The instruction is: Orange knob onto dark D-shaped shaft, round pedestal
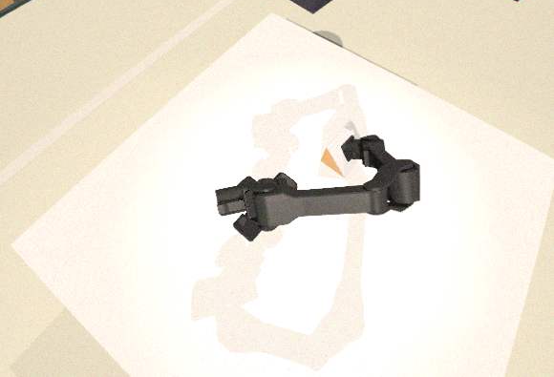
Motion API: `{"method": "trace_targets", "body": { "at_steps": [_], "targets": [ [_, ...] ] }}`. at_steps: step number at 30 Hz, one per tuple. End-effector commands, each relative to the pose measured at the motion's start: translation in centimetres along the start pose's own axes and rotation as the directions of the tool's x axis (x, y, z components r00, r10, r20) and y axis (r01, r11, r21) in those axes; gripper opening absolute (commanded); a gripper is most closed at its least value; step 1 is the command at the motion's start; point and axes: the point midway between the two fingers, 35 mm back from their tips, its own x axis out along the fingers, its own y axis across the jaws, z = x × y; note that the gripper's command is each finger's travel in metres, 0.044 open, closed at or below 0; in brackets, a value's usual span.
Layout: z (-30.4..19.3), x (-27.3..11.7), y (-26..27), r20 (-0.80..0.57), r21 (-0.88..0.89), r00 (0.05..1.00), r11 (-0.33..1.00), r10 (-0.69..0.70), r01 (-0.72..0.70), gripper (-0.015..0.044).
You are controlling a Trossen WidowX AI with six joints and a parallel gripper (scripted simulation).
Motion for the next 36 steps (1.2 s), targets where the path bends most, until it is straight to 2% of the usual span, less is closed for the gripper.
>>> {"method": "trace_targets", "body": {
  "at_steps": [1, 7, 36],
  "targets": [
    [-0.15, -0.72, 0.15, -0.002, 0.027, 1.0, 1.0, 0.002, -0.002, 0.0],
    [-0.22, -0.75, 0.28, -0.002, 0.081, 1.0, 0.997, 0.002, -0.002, 0.0],
    [-0.05, 0.13, 0.12, -0.002, 0.081, 1.0, 0.997, 0.002, -0.002, 0.0]
  ]
}}
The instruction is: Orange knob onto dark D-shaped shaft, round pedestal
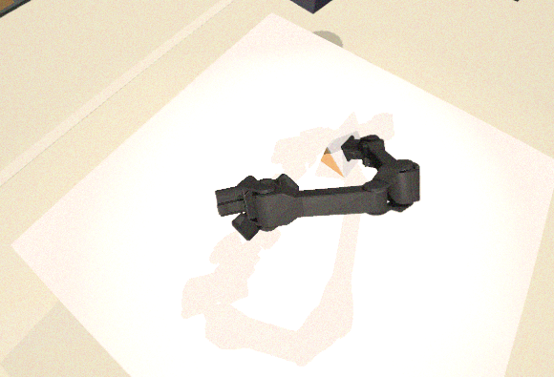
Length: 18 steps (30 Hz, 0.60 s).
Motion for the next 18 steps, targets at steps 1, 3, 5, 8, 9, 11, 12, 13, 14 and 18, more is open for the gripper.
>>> {"method": "trace_targets", "body": {
  "at_steps": [1, 3, 5, 8, 9, 11, 12, 13, 14, 18],
  "targets": [
    [0.0, 0.1, 0.0, -0.002, 0.004, 1.0, 1.0, 0.003, -0.003, 0.0],
    [0.0, 0.3, 0.0, -0.002, 0.002, 1.0, 1.0, 0.003, -0.003, 0.0],
    [0.0, 0.5, -0.1, -0.002, 0.0, 1.0, 1.0, 0.003, -0.003, 0.0],
    [0.0, 0.7, -0.1, -0.003, 0.0, 1.0, 1.0, 0.003, -0.003, 0.0],
    [-0.1, 0.8, -0.1, -0.003, 0.0, 1.0, 1.0, 0.003, -0.003, 0.0],
    [-0.1, 1.0, -0.1, -0.003, 0.0, 1.0, 1.0, 0.003, -0.003, 0.0],
    [-0.1, 1.1, -0.1, -0.003, 0.0, 1.0, 1.0, 0.003, -0.003, 0.0],
    [-0.1, 1.2, -0.1, -0.003, 0.0, 1.0, 1.0, 0.003, -0.003, 0.0],
    [-0.1, 1.3, -0.1, -0.003, 0.0, 1.0, 1.0, 0.003, -0.003, 0.0],
    [-0.1, 1.6, 0.0, -0.003, 0.0, 1.0, 1.0, 0.003, -0.003, 0.0]
  ]
}}
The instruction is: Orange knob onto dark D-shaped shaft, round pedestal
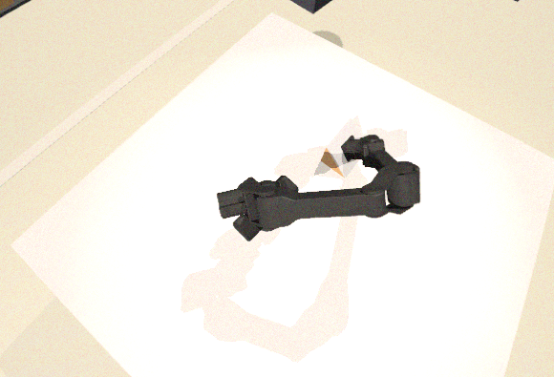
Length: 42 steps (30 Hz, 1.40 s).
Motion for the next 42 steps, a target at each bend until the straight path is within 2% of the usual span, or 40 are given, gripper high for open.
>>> {"method": "trace_targets", "body": {
  "at_steps": [1, 9, 26, 33, 40, 42],
  "targets": [
    [-0.1, 0.3, 0.0, -0.004, 0.004, 1.0, 1.0, 0.001, -0.001, 0.0],
    [0.0, 0.1, 0.0, 0.0, 0.0, 1.0, 1.0, 0.0, 0.0, 0.0],
    [0.0, 0.1, 0.0, 0.0, 0.0, 1.0, 1.0, 0.0, 0.0, 0.044],
    [0.0, -0.1, 0.0, 0.0, 0.0, 1.0, 1.0, 0.0, 0.0, 0.044],
    [0.1, -8.5, 0.1, 0.003, 0.001, 1.0, 1.0, -0.001, 0.001, 0.044],
    [0.1, -9.4, 0.0, 0.003, 0.001, 1.0, 1.0, -0.001, 0.001, 0.044]
  ]
}}
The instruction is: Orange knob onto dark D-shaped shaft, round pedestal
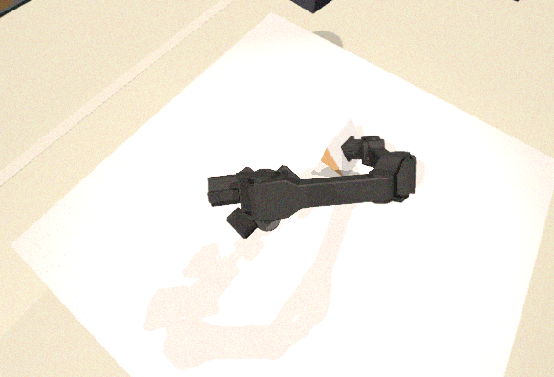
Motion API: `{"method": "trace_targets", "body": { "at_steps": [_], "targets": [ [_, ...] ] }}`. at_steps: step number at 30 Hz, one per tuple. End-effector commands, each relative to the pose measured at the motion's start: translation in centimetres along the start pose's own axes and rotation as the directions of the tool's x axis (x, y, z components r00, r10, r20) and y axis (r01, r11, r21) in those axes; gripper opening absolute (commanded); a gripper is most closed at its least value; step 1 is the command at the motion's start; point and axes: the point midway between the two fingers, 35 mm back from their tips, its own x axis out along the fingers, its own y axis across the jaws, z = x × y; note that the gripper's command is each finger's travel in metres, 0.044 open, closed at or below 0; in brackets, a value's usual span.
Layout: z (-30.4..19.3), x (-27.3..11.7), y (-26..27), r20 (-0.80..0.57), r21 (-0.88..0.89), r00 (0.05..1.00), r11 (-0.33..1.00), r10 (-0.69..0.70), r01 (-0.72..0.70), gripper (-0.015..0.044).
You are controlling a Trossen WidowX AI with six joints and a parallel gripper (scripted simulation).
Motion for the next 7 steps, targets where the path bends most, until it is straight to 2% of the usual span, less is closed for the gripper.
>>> {"method": "trace_targets", "body": {
  "at_steps": [1, 7],
  "targets": [
    [0.01, -2.23, -0.15, 0.001, 0.0, 1.0, 1.0, -0.001, 0.001, 0.044],
    [0.01, -2.23, -0.01, 0.001, -0.001, 1.0, 1.0, -0.001, 0.001, 0.044]
  ]
}}
